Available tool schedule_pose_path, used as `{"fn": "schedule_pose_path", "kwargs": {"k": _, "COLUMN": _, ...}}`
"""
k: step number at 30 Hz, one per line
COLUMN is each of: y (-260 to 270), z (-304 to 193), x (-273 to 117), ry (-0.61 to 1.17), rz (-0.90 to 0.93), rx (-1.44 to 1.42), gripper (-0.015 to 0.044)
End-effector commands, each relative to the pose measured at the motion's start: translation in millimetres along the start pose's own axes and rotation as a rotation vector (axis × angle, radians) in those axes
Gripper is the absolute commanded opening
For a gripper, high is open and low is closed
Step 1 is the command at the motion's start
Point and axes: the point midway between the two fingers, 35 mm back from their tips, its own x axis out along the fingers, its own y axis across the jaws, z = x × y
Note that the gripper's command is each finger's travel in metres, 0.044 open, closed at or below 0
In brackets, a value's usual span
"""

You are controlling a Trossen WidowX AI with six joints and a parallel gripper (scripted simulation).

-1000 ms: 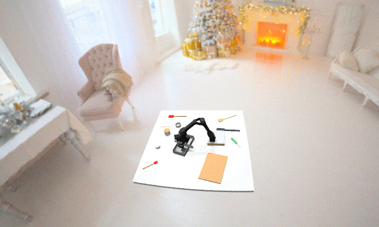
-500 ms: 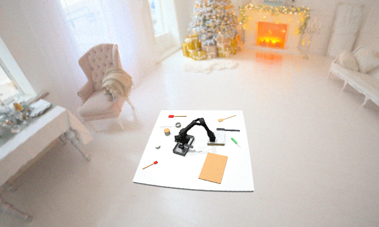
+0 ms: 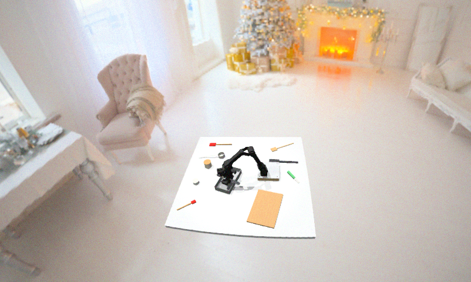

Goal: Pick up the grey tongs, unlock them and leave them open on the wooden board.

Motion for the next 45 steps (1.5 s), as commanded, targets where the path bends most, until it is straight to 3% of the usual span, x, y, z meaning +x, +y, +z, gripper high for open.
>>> {"fn": "schedule_pose_path", "kwargs": {"k": 1, "y": 0.3, "z": 0.3, "x": -0.7, "ry": -0.001, "rz": 0.002, "rx": 0.0, "gripper": 0.0065}}
{"fn": "schedule_pose_path", "kwargs": {"k": 7, "y": 0.3, "z": 0.3, "x": -0.7, "ry": -0.001, "rz": 0.002, "rx": 0.0, "gripper": 0.0025}}
{"fn": "schedule_pose_path", "kwargs": {"k": 14, "y": 1.0, "z": 1.1, "x": -8.5, "ry": -0.001, "rz": 0.002, "rx": 0.0, "gripper": -0.015}}
{"fn": "schedule_pose_path", "kwargs": {"k": 22, "y": 0.2, "z": 1.1, "x": -81.1, "ry": 0.006, "rz": 0.0, "rx": 0.005, "gripper": -0.015}}
{"fn": "schedule_pose_path", "kwargs": {"k": 34, "y": 3.8, "z": -3.1, "x": -78.7, "ry": 0.008, "rz": -0.005, "rx": -0.005, "gripper": -0.015}}
{"fn": "schedule_pose_path", "kwargs": {"k": 45, "y": 47.8, "z": -46.7, "x": -79.7, "ry": 0.01, "rz": -0.001, "rx": -0.176, "gripper": -0.015}}
